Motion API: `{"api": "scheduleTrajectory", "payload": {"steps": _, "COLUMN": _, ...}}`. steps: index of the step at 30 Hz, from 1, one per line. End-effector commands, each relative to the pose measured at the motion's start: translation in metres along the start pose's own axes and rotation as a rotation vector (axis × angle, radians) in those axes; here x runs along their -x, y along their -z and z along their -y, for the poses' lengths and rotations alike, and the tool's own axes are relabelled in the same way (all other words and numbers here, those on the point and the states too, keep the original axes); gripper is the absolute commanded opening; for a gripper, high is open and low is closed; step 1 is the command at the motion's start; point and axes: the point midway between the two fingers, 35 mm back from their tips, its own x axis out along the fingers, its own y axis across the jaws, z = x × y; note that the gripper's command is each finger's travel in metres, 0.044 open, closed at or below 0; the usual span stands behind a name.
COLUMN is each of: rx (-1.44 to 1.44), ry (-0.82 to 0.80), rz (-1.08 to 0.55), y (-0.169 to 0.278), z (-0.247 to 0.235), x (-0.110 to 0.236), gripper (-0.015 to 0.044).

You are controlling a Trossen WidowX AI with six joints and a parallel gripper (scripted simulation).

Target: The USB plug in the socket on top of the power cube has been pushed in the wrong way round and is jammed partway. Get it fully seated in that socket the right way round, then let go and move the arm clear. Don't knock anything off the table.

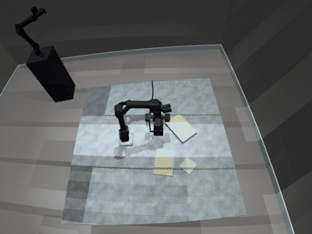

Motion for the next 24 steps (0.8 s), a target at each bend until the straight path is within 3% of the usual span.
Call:
{"api": "scheduleTrajectory", "payload": {"steps": 1, "rx": 0.004, "ry": 0.0, "rz": -0.004, "y": 0.0007, "z": 0.0, "x": -0.0007, "gripper": 0.0}}
{"api": "scheduleTrajectory", "payload": {"steps": 24, "rx": 0.004, "ry": 0.0, "rz": -0.004, "y": 0.0004, "z": 0.0, "x": -0.0035, "gripper": 0.0}}
